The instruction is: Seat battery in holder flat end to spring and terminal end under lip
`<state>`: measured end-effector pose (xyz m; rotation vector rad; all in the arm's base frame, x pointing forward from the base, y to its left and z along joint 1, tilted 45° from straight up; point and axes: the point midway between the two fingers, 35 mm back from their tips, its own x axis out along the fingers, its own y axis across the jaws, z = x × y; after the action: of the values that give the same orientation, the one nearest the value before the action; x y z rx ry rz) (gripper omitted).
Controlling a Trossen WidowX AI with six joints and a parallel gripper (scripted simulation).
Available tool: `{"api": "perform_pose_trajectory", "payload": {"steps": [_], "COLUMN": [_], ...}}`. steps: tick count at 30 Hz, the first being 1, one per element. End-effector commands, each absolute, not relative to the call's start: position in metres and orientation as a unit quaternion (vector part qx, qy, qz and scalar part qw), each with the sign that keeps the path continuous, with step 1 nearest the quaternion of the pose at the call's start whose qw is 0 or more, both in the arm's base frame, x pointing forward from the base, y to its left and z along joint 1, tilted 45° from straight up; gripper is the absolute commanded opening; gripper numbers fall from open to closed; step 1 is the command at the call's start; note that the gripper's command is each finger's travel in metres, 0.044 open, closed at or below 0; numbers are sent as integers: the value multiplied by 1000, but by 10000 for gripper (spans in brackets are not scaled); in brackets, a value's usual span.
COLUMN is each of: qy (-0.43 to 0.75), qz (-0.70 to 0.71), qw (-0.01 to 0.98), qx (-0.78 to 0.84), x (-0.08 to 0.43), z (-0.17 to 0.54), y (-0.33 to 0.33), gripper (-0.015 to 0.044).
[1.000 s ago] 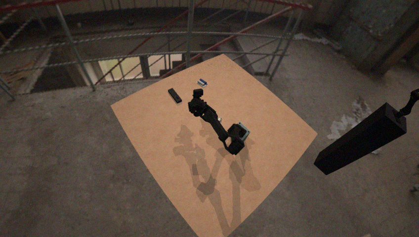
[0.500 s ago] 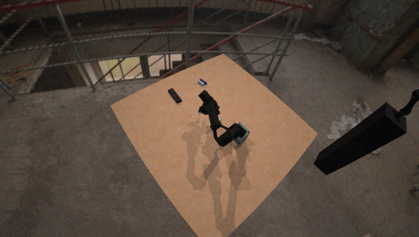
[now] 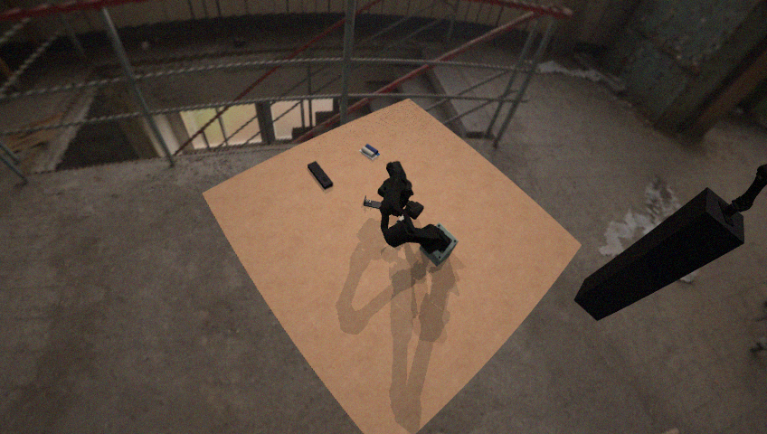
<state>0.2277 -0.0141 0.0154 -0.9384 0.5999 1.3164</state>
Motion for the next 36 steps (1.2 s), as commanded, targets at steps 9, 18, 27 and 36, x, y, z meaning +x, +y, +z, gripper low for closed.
{"api": "perform_pose_trajectory", "payload": {"steps": [9,18,27,36], "qy": [176,177,177,177], "qz": [655,654,654,654], "qw": [633,633,633,633], "qx": [-374,-374,-374,-374], "x": [201,203,205,206], "z": [8,1,-10,-19], "y": [-2,4,13,24], "gripper": [242,242,242,242]}}
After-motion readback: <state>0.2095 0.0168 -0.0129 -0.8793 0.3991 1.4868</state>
